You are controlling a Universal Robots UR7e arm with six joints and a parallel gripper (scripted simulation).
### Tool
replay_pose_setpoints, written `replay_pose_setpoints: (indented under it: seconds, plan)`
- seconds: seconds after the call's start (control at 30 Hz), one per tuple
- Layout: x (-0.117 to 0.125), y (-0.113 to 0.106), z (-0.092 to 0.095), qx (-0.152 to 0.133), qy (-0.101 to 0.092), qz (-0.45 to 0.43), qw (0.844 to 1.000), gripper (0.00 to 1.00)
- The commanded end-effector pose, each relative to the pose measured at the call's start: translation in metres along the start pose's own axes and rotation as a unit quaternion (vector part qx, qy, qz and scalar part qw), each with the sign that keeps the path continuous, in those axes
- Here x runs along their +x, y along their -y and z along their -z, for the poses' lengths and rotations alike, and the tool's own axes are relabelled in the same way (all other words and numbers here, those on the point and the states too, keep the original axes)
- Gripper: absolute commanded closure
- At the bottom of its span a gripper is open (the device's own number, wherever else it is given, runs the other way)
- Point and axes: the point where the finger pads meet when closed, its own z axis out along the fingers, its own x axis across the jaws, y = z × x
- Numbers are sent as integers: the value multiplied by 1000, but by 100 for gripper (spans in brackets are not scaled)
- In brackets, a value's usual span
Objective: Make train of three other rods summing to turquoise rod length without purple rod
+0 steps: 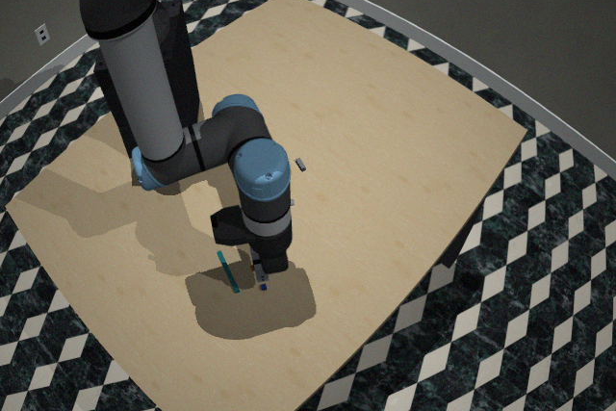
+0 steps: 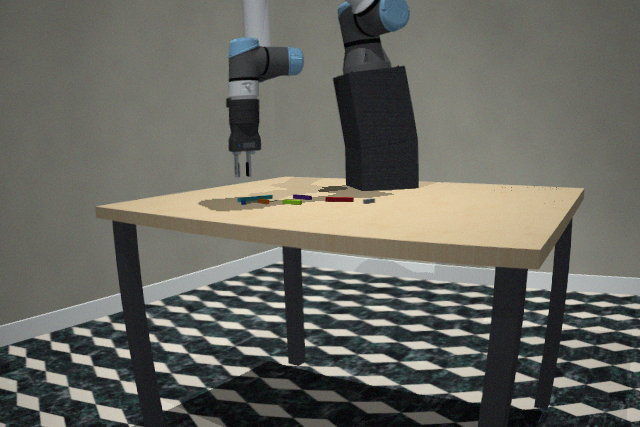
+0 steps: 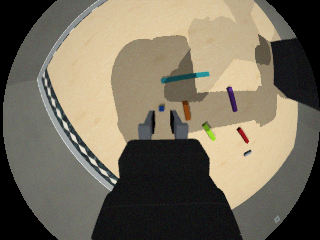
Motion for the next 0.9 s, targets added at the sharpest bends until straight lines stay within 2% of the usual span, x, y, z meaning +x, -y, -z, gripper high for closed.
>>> replay_pose_setpoints:
  seconds: [0.0,0.87]
  plan:
    - [-3,0,1,-1,3,0,1000,46]
    - [-3,0,-4,-1,2,0,1000,46]
